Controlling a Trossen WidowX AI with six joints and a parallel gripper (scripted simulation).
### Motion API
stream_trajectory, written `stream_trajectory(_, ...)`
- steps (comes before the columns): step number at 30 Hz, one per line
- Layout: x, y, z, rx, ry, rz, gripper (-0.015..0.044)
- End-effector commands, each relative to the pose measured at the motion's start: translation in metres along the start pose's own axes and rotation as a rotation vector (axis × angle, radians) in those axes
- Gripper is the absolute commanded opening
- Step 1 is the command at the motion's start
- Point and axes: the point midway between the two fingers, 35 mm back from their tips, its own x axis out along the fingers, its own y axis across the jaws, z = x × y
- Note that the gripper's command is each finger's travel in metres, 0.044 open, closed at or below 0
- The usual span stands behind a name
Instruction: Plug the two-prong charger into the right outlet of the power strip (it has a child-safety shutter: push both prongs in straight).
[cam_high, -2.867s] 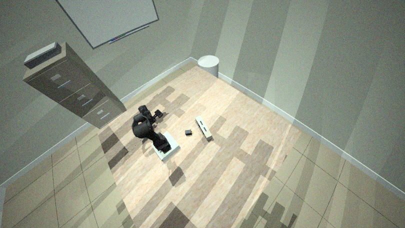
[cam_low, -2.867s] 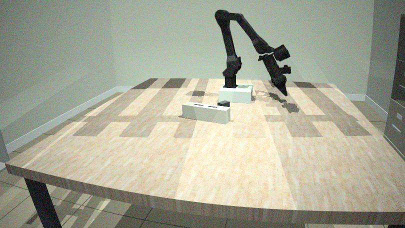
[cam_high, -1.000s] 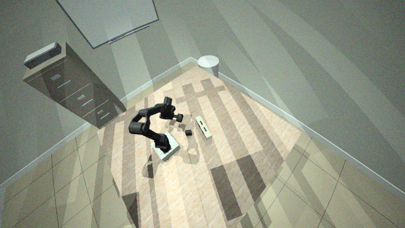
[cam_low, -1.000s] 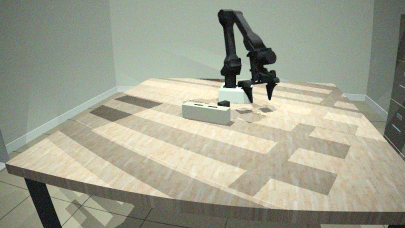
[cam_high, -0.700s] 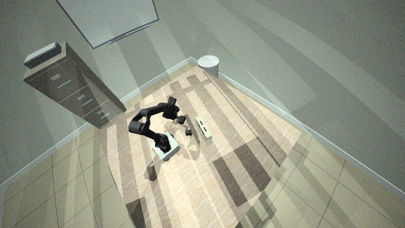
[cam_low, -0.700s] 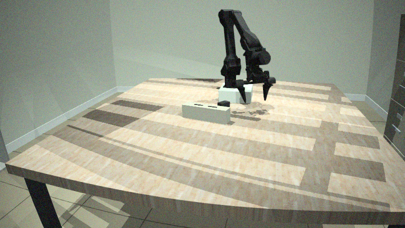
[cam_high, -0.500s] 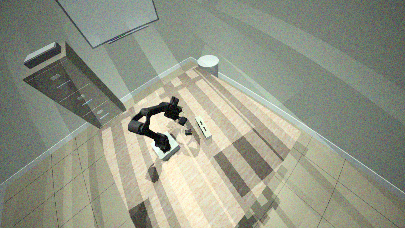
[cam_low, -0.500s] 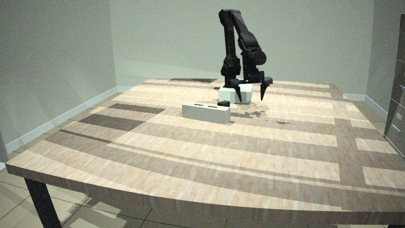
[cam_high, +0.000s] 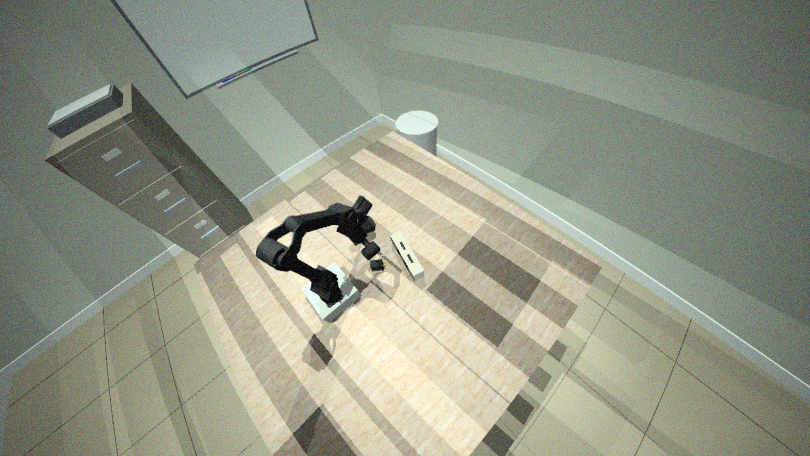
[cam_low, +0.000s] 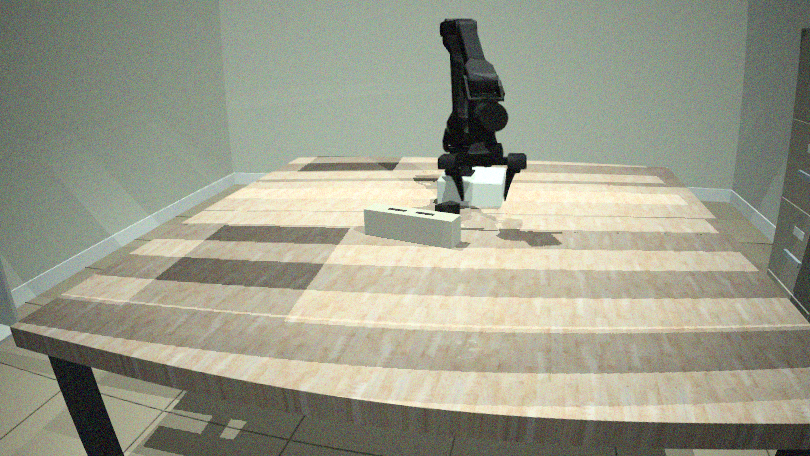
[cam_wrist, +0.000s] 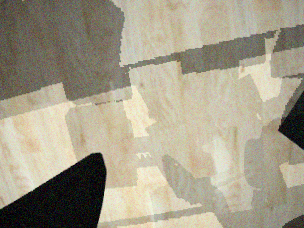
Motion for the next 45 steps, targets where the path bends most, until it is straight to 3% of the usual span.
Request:
stream_trajectory(1,-0.002,-0.009,0.001,0.082,0.020,-0.002,0.0440)
stream_trajectory(29,-0.020,-0.079,-0.004,0.622,0.130,-0.045,0.0440)
stream_trajectory(45,-0.006,-0.081,-0.006,0.634,0.133,-0.046,0.0440)
